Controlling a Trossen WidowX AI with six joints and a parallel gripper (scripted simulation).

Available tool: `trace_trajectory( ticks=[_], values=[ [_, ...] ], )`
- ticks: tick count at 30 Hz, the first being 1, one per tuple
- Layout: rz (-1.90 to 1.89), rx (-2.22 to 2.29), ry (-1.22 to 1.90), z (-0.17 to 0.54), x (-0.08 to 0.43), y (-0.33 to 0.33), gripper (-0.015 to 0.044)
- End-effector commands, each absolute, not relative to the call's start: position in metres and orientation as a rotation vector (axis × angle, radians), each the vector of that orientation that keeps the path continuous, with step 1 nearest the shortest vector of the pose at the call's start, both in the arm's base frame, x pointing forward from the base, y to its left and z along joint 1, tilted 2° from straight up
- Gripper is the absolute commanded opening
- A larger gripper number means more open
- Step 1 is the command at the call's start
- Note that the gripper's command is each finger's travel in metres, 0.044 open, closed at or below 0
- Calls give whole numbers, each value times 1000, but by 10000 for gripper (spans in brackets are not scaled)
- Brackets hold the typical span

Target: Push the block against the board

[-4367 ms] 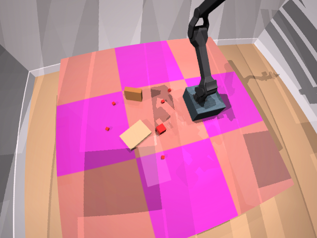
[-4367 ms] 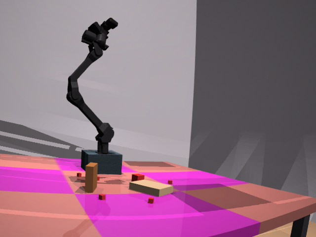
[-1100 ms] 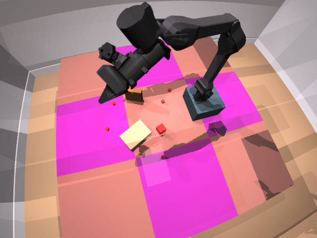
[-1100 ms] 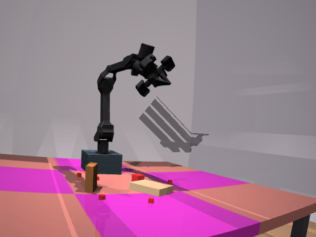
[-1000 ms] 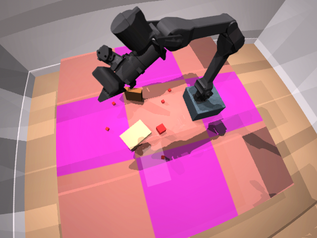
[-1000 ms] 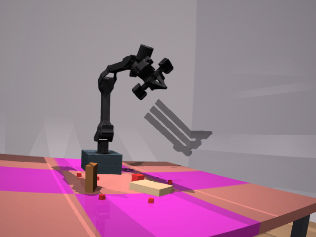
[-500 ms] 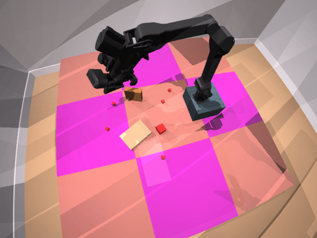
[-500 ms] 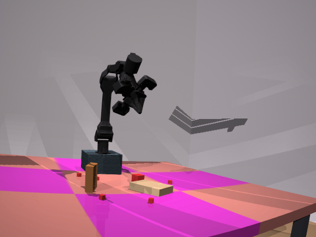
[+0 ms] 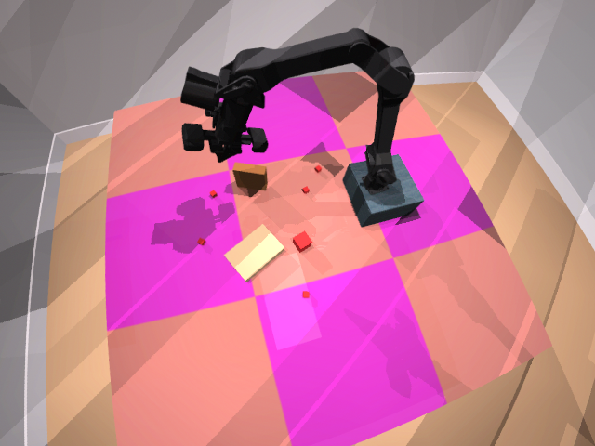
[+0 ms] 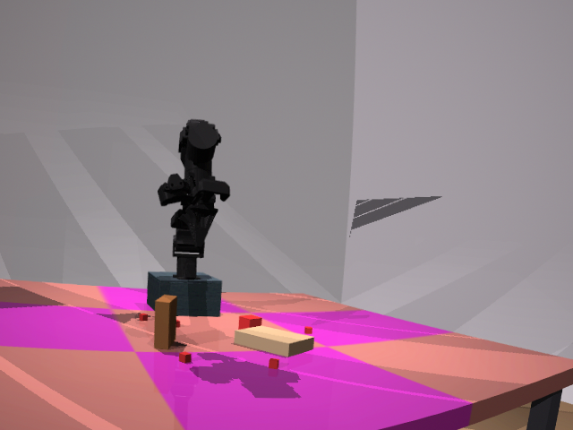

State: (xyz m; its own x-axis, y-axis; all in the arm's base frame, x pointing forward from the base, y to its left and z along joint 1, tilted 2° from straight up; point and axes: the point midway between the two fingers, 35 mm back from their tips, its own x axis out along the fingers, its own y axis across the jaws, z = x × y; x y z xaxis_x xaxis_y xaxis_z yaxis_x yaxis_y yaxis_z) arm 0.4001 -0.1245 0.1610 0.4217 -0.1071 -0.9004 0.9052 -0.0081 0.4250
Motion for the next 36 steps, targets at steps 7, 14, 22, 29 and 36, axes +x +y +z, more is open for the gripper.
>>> trace_trajectory(
  ticks=[7, 14, 22, 29, 36],
  values=[
    [-1288, 1460, 841, 112, 359, -175, 0],
    [-1517, 1540, 862, 85, 324, -202, 0],
    [-1538, 1547, 864, 71, 322, -205, 0],
    [-1539, 1547, 864, 32, 323, -206, 0],
    [-1538, 1547, 864, 32, 324, -204, 0]
  ],
)
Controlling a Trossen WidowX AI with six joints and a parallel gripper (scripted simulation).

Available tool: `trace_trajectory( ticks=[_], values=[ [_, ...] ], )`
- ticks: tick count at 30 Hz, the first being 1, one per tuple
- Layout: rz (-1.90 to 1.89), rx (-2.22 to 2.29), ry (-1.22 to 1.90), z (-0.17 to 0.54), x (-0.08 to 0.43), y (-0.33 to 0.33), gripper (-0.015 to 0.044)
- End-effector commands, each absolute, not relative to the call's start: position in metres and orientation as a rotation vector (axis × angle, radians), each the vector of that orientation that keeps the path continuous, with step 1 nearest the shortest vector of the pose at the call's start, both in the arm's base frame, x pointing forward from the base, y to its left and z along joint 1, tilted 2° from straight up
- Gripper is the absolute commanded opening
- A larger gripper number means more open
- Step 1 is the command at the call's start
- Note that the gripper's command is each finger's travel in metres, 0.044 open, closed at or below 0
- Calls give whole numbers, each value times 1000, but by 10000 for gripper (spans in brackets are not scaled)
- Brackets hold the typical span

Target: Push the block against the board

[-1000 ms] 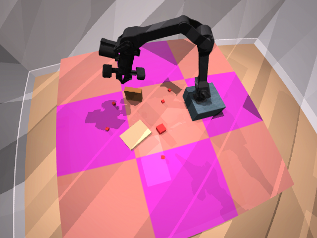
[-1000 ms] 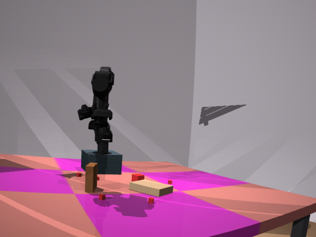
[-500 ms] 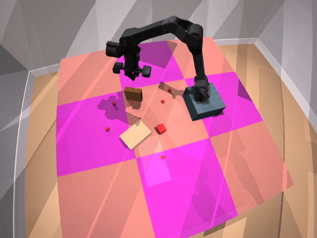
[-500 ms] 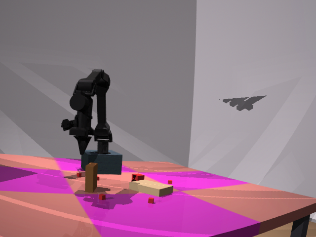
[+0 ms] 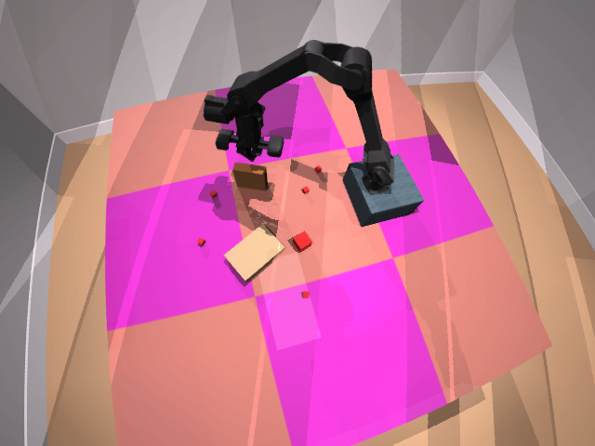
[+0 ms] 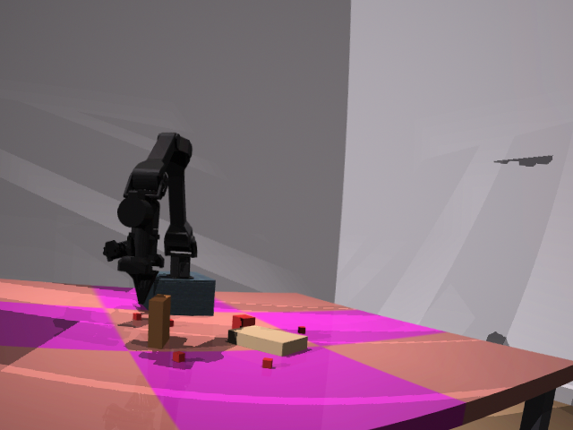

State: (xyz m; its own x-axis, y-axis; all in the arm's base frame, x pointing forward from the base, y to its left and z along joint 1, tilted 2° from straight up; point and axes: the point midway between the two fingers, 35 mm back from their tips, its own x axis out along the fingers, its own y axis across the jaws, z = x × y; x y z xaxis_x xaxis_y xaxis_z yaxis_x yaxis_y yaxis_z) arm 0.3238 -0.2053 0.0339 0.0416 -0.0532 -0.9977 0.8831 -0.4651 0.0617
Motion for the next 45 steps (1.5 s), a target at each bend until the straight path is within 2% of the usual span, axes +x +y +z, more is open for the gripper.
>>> trace_trajectory(
  ticks=[1, 45],
  values=[
    [-1538, 1547, 864, 32, 325, -203, 0],
    [-1536, 1550, 866, 31, 344, -170, 0]
  ],
)
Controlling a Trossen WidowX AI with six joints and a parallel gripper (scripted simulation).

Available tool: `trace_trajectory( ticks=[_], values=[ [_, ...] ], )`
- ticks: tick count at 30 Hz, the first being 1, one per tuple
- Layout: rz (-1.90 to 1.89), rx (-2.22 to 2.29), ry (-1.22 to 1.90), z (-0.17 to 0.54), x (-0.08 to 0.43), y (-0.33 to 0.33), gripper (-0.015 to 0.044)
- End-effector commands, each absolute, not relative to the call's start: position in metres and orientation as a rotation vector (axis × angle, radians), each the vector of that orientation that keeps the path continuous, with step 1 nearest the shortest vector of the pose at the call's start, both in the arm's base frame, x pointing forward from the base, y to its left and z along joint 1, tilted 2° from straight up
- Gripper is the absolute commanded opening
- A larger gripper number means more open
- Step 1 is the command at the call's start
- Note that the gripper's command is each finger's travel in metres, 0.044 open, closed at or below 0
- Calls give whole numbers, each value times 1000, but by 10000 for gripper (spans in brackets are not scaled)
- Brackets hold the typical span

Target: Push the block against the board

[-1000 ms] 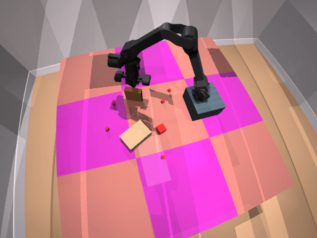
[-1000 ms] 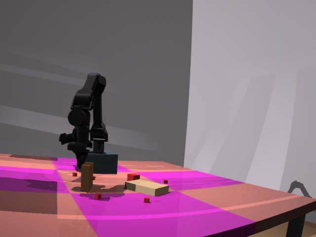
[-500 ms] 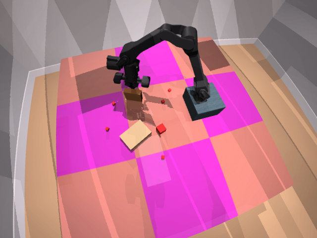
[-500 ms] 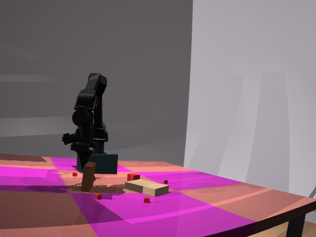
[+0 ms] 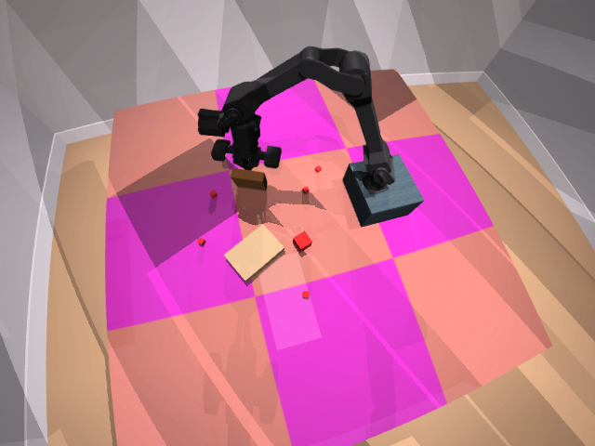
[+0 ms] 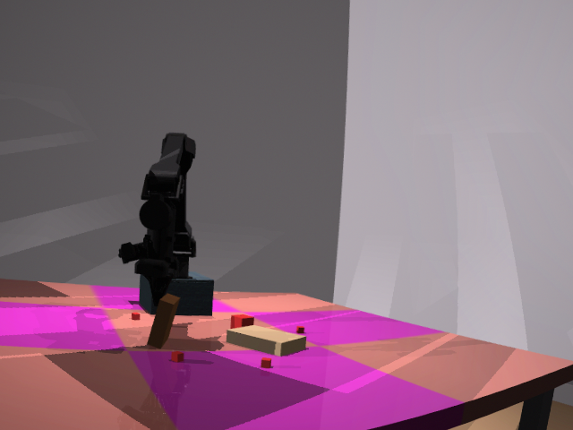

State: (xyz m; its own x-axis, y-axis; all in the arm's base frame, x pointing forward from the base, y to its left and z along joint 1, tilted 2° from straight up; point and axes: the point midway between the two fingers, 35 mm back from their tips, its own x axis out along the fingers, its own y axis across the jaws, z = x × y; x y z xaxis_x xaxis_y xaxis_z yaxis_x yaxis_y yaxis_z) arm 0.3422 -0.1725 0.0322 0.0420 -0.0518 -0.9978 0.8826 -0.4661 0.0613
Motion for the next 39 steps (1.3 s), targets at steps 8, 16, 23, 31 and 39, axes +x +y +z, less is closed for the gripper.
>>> trace_trajectory(
  ticks=[8, 16, 23, 31, 39],
  values=[
    [-1536, 1551, 866, 31, 347, -164, 0],
    [-1536, 1551, 867, 31, 349, -158, 0],
    [-1536, 1550, 866, 31, 346, -166, 0],
    [-1537, 1549, 866, 31, 340, -178, 0],
    [-1538, 1548, 865, 32, 333, -190, 0]
  ],
)
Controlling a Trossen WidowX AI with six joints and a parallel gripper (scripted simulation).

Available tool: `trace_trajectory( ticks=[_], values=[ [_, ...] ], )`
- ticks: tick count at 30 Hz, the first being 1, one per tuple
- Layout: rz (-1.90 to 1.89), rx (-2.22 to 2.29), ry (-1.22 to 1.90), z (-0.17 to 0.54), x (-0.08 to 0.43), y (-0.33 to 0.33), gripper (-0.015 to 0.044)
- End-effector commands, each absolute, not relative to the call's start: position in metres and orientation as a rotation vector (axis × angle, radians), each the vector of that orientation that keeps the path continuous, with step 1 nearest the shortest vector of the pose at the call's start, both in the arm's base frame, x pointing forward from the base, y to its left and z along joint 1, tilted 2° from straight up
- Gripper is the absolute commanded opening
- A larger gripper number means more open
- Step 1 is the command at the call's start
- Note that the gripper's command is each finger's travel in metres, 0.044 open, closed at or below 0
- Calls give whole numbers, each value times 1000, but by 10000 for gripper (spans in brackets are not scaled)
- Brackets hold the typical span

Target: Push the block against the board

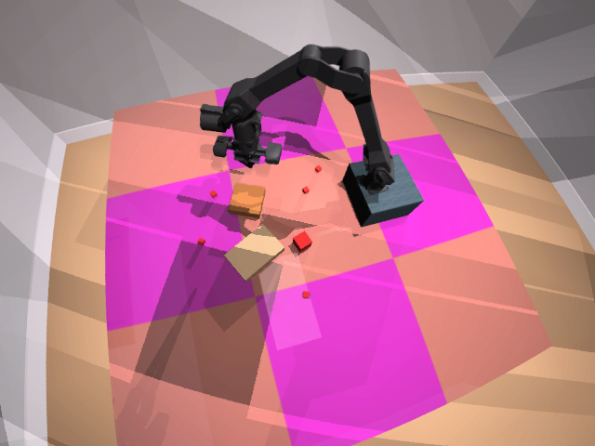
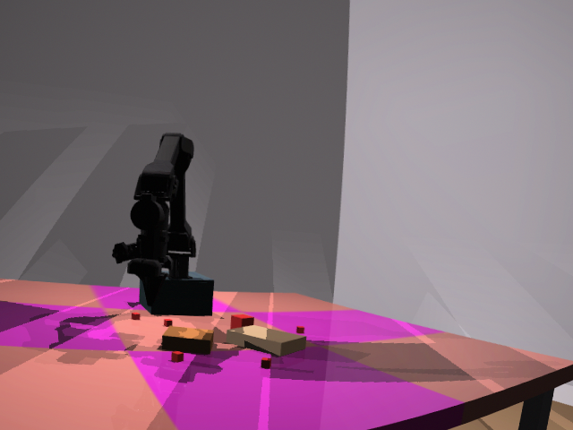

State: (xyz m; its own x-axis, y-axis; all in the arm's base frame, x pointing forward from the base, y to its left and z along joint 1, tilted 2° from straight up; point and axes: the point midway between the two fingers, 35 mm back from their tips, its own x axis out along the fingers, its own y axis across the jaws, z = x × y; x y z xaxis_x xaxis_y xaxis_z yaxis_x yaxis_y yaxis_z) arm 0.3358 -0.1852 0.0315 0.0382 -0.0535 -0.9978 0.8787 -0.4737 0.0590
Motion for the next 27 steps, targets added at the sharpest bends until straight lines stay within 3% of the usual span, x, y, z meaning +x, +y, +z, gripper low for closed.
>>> trace_trajectory(
  ticks=[1, 8, 13, 27],
  values=[
    [-1538, 1548, 865, 32, 332, -191, 0],
    [-1543, 1549, 863, 34, 330, -195, 0],
    [-1538, 1548, 864, 82, 328, -193, 0],
    [-1538, 1548, 864, 82, 328, -193, 0]
  ],
)
